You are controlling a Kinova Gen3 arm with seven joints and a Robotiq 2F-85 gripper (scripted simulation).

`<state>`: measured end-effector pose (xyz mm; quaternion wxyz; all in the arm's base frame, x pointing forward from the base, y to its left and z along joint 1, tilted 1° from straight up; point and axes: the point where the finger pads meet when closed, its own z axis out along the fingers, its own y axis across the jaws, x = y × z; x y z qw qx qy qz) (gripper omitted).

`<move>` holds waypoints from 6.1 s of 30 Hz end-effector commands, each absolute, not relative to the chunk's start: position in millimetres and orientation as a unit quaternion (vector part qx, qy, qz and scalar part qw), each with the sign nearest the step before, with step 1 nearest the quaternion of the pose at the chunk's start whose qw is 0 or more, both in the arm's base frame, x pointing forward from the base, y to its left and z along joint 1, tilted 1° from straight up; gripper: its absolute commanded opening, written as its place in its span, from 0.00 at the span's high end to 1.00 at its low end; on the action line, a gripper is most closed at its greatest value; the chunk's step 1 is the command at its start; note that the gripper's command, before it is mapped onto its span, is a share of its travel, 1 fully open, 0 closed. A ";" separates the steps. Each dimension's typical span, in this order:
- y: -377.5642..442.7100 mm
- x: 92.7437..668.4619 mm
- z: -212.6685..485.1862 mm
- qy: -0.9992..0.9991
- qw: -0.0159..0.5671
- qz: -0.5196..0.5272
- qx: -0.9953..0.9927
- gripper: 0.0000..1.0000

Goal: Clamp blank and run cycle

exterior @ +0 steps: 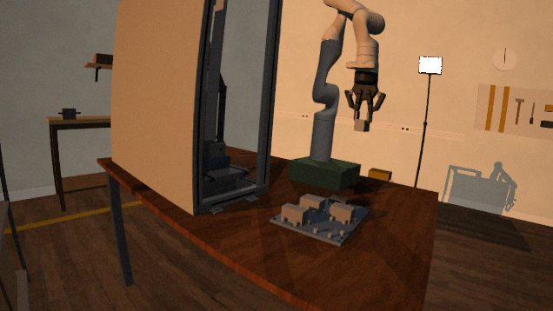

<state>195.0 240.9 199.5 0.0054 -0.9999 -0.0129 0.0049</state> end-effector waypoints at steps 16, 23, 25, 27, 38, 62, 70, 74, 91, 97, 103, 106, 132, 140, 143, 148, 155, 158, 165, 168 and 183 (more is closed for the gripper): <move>187.3 197.4 224.3 -0.013 0.006 0.005 -1.000 0.90; 187.3 197.4 224.3 -0.013 0.006 0.005 -1.000 0.90; 187.3 197.4 224.3 -0.013 0.006 0.005 -1.000 0.90; 178.1 197.7 228.2 -0.013 0.006 0.005 -1.000 0.90; 141.3 198.8 243.8 -0.013 0.006 0.005 -1.000 0.90; 77.0 200.8 271.2 -0.013 0.006 0.005 -1.000 0.90; 49.4 201.7 283.0 -0.013 0.006 0.005 -1.000 0.90; 49.4 201.7 283.0 -0.013 0.006 0.005 -1.000 0.90; 3.4 203.1 302.6 -0.013 0.006 0.005 -1.000 0.90; -24.1 204.0 314.4 -0.013 0.006 0.005 -1.000 0.90; -42.5 204.5 322.2 -0.013 0.006 0.005 -1.000 0.90; -42.5 204.5 322.2 -0.013 0.006 0.005 -1.000 0.90; -125.3 207.2 357.6 -0.013 0.006 0.005 -1.000 0.90; -134.5 207.5 361.5 -0.013 0.006 0.005 -1.000 0.90; -134.5 207.5 361.5 -0.013 0.006 0.005 -1.000 0.90; -155.2 208.1 370.3 -0.013 0.006 0.005 -1.000 0.90; -169.0 208.6 376.2 -0.013 0.006 0.005 -1.000 0.90; -169.0 208.6 376.2 -0.013 0.006 0.005 -1.000 0.90; -168.6 208.3 346.2 -0.013 0.006 0.005 -1.000 0.90; -168.4 208.1 326.2 -0.013 0.006 0.005 -1.000 0.90; -168.0 207.7 286.3 -0.013 0.006 0.005 -1.000 0.90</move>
